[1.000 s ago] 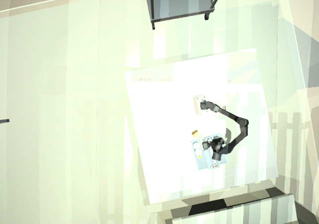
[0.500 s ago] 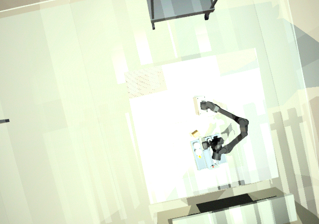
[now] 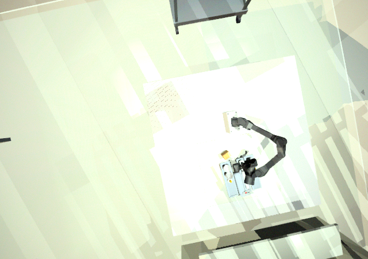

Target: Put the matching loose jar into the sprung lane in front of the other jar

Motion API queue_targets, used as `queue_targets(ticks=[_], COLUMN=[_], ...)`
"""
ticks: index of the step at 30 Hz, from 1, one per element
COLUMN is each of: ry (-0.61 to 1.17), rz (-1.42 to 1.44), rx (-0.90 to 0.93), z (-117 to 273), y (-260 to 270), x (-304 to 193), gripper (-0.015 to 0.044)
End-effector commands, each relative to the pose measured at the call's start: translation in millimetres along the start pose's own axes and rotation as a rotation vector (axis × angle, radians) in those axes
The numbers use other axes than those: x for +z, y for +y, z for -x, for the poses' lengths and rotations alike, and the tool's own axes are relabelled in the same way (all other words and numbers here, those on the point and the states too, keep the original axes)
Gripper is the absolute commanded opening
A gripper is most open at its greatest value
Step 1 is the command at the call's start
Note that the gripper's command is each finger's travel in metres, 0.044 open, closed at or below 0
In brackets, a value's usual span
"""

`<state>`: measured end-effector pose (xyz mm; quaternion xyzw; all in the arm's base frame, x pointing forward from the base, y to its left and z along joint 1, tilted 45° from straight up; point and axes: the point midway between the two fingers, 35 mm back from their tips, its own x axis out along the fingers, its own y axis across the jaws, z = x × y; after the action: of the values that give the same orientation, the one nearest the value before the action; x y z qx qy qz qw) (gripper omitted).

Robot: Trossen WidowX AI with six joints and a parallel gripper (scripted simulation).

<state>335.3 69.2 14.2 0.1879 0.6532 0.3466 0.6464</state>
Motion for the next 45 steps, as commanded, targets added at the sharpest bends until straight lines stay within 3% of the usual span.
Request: queue_targets(ticks=[1, 45], ry=[-0.013, -0.012], rz=[0.006, 0.006], rx=[0.006, 0.006], z=[-1.4, -2.4], y=[1.3, -0.1], x=[3.1, -6.4], gripper=[0.0, 0.0])
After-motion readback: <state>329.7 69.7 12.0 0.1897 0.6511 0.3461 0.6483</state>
